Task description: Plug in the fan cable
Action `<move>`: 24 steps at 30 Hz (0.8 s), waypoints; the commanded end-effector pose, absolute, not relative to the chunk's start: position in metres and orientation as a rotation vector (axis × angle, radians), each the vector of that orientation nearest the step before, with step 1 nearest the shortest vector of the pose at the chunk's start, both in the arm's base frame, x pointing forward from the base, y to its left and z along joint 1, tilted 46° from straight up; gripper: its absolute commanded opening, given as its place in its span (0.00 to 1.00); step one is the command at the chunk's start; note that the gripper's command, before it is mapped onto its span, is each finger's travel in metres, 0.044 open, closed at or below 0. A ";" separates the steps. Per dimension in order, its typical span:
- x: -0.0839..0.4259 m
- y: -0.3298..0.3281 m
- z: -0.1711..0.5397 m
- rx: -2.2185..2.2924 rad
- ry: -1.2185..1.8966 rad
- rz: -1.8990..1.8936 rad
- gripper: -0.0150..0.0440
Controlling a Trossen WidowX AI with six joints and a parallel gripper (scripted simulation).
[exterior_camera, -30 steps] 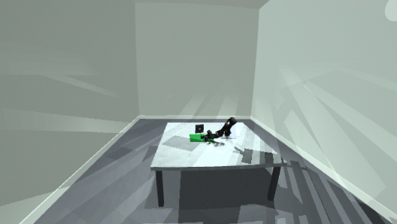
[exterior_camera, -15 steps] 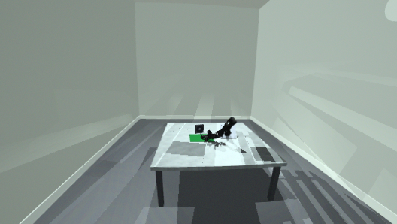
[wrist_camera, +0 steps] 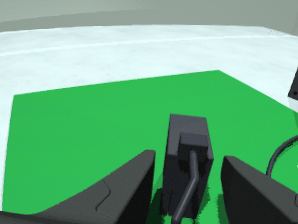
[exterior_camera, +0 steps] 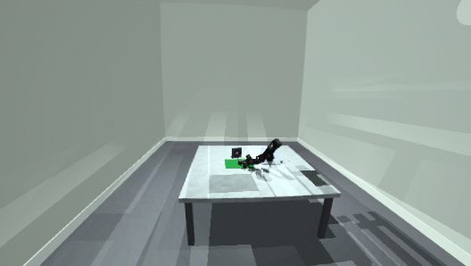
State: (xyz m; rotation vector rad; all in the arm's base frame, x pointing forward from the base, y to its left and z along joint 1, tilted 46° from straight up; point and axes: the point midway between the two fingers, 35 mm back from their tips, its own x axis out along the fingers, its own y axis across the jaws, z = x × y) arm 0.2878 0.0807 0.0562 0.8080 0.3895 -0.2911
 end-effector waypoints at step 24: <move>0.231 0.071 0.114 0.822 0.380 -0.289 0.49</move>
